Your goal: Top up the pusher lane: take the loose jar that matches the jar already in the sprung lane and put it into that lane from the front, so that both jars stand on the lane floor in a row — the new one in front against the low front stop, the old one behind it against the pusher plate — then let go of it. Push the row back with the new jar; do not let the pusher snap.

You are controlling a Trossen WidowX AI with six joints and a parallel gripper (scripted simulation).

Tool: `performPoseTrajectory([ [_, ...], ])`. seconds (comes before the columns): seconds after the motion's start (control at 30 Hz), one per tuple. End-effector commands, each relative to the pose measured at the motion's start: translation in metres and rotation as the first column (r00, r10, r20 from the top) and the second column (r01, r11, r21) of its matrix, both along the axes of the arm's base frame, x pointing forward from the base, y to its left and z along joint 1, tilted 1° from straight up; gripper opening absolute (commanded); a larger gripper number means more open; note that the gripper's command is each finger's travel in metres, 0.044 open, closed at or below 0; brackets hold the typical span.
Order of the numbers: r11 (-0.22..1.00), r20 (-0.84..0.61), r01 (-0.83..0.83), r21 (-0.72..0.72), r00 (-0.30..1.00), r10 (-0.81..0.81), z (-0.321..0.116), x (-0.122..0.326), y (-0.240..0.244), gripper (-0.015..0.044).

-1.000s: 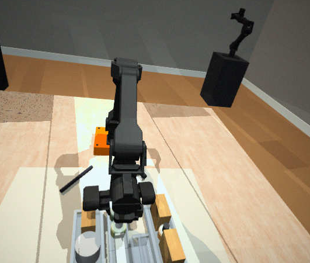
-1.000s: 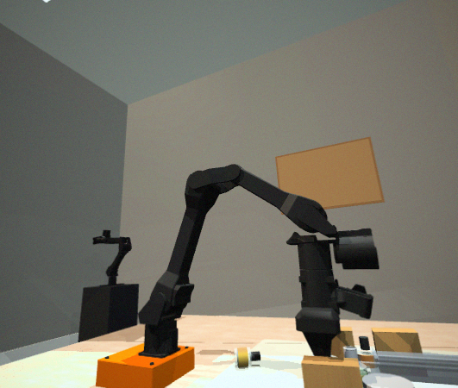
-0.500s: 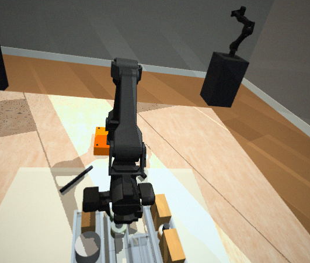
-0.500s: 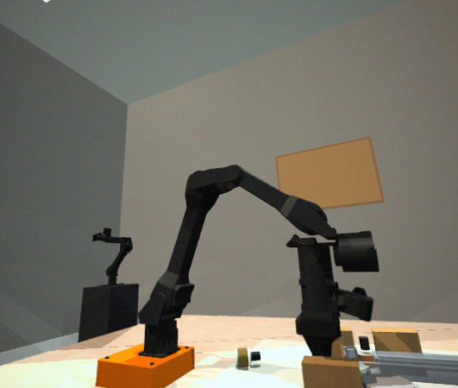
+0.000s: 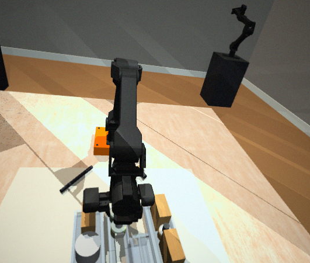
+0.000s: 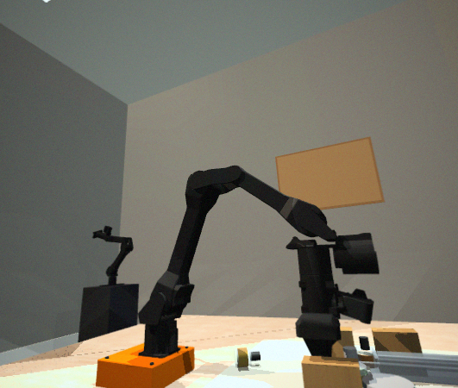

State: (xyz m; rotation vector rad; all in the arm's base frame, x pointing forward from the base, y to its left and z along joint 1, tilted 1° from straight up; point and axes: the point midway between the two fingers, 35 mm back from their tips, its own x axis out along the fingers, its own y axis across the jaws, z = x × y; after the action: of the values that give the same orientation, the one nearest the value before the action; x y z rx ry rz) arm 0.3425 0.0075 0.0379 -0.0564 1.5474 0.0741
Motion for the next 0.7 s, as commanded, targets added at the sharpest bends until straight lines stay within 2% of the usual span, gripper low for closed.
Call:
performPoseTrajectory([
  [0.0, 1.000, 0.025, 0.002, 0.004, 1.000, -0.002, 0.0005, 0.0049, 0.0006, 0.0000],
  [0.67, 1.000, 0.025, 0.002, 0.004, 1.000, -0.002, 0.0003, 0.0016, 0.0003, 0.0000],
])
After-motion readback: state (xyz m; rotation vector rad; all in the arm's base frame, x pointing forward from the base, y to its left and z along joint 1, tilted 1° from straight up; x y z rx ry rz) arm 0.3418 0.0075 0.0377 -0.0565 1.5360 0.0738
